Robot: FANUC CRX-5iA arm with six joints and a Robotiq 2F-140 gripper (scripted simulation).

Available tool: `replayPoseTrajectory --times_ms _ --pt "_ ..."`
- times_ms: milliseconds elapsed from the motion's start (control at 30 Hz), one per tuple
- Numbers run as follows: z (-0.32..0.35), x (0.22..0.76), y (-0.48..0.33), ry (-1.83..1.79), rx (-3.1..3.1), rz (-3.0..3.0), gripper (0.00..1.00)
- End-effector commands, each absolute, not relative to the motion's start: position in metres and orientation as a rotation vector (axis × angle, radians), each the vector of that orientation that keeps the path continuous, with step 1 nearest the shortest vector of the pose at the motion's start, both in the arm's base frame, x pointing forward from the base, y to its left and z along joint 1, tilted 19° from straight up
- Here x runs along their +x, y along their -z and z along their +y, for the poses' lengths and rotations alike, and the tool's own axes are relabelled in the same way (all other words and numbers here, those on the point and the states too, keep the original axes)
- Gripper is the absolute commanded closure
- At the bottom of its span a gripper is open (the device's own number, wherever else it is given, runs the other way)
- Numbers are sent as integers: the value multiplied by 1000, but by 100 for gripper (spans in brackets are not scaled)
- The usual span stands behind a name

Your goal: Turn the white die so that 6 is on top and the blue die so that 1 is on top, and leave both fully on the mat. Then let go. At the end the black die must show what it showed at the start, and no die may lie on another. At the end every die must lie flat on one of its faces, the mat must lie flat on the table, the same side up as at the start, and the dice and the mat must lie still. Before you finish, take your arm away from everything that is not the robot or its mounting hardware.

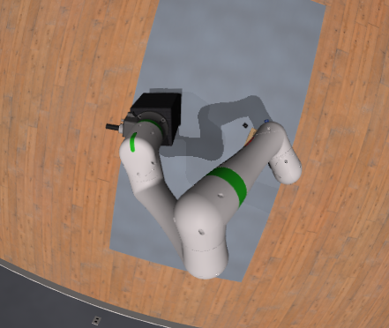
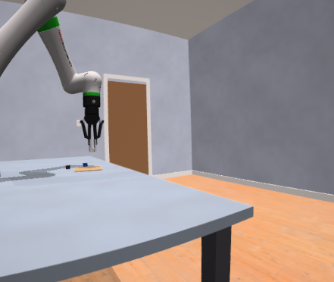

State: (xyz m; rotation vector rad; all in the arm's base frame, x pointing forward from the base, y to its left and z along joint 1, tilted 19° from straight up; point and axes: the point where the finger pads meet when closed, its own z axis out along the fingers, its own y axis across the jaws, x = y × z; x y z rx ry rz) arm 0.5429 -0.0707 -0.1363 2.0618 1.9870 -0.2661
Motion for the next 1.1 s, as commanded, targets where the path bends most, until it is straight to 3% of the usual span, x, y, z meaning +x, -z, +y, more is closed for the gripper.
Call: replayPoseTrajectory --times_ms 0,567,1067 --pt "-75 544 148 265 2061 1987 91" --pt "-95 547 208 265 2061 1987 91" --pt "-97 548 215 265 2061 1987 91"
